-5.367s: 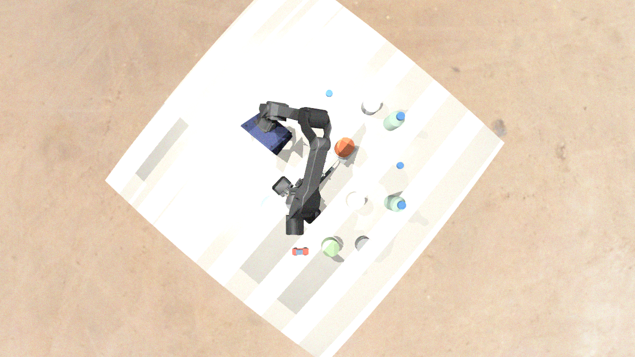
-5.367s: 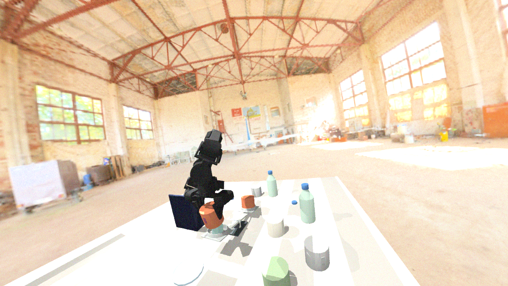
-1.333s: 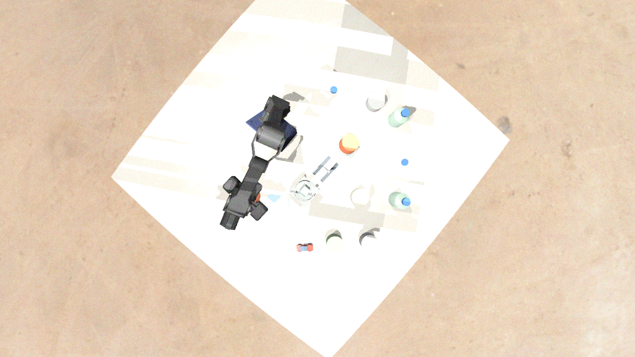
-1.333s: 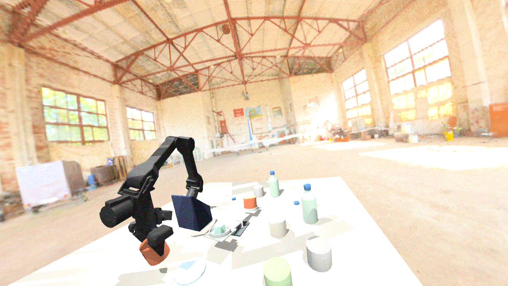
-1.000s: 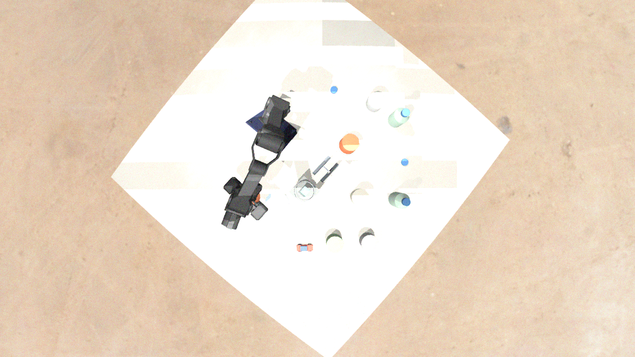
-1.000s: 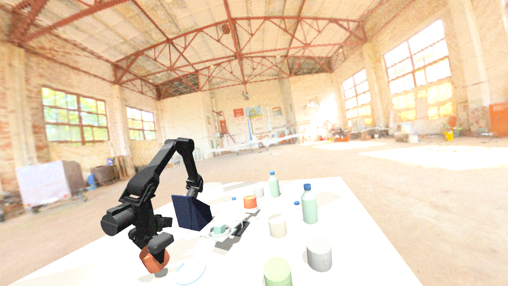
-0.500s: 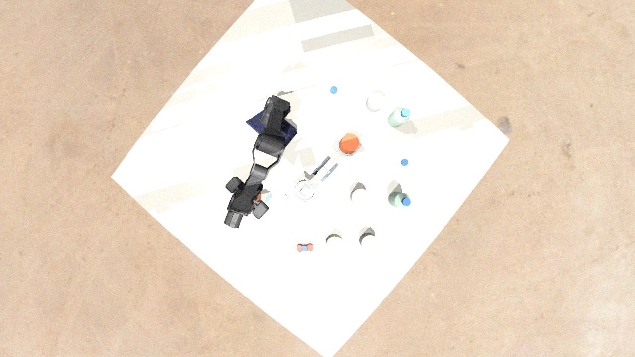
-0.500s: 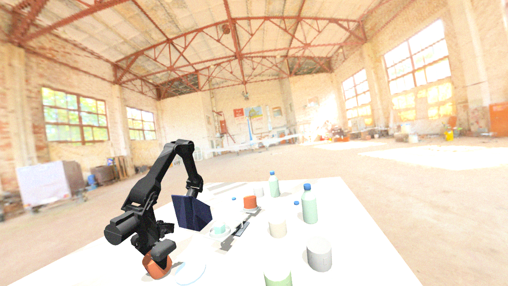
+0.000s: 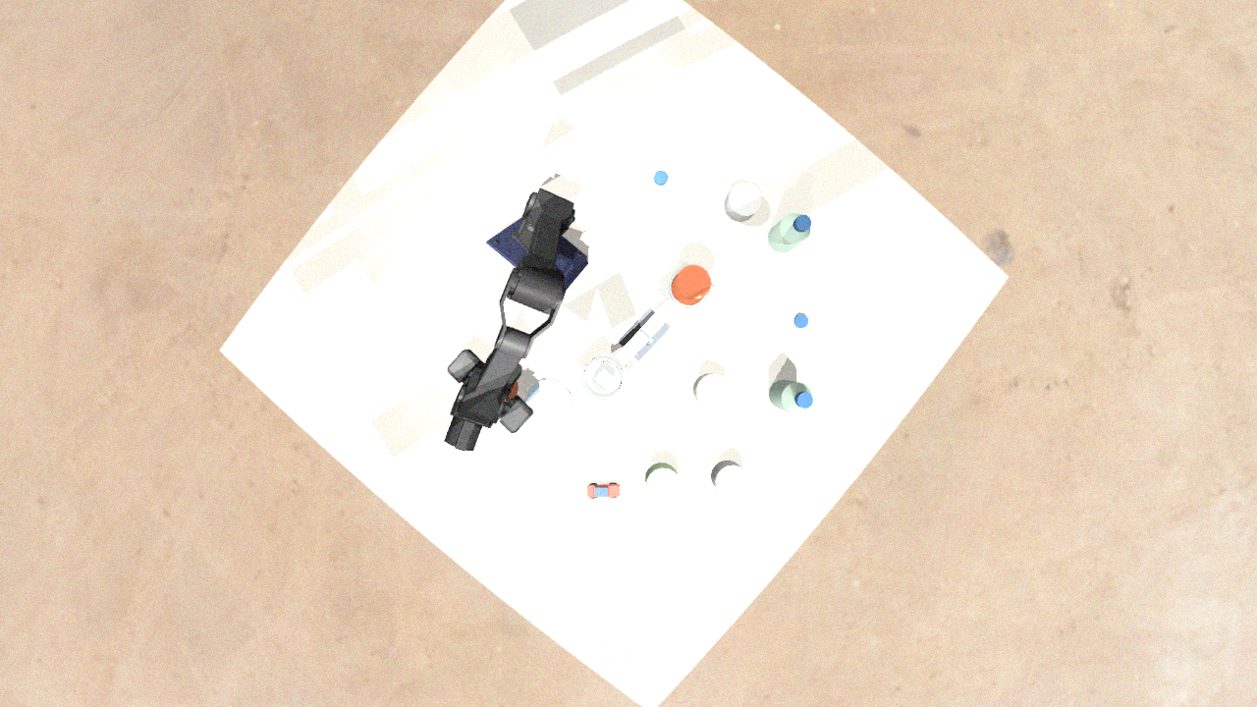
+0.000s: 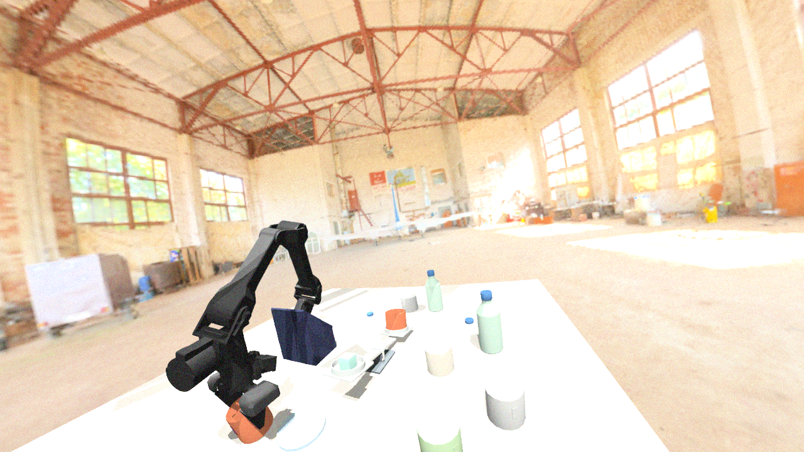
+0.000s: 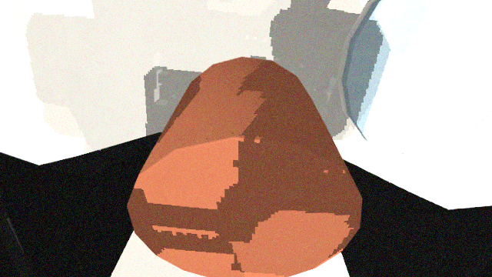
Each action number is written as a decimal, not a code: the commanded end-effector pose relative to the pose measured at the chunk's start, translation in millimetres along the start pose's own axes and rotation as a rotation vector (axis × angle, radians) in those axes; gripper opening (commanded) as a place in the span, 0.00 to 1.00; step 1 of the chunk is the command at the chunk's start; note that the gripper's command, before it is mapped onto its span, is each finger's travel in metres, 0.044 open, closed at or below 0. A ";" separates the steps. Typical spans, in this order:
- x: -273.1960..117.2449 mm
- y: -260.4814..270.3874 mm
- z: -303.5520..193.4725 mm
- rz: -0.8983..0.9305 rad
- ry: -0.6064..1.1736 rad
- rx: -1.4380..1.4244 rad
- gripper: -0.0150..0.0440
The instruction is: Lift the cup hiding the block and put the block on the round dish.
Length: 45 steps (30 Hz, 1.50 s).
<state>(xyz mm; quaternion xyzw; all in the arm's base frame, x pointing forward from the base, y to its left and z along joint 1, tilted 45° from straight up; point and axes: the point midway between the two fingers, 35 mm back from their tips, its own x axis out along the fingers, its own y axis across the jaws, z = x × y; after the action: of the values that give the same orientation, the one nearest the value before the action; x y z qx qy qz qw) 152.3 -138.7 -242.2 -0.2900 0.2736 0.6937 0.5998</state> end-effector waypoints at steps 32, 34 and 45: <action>-99.7 -110.0 102.2 -0.007 0.004 -0.036 0.69; -103.0 -123.5 122.6 -0.007 -0.002 -0.043 0.69; -106.4 -149.1 171.9 -0.005 -0.021 -0.062 0.69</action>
<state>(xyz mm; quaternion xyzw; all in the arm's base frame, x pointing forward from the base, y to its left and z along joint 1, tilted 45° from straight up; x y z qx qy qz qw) 301.9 -70.1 -52.7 -0.3116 0.2427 0.7021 0.5925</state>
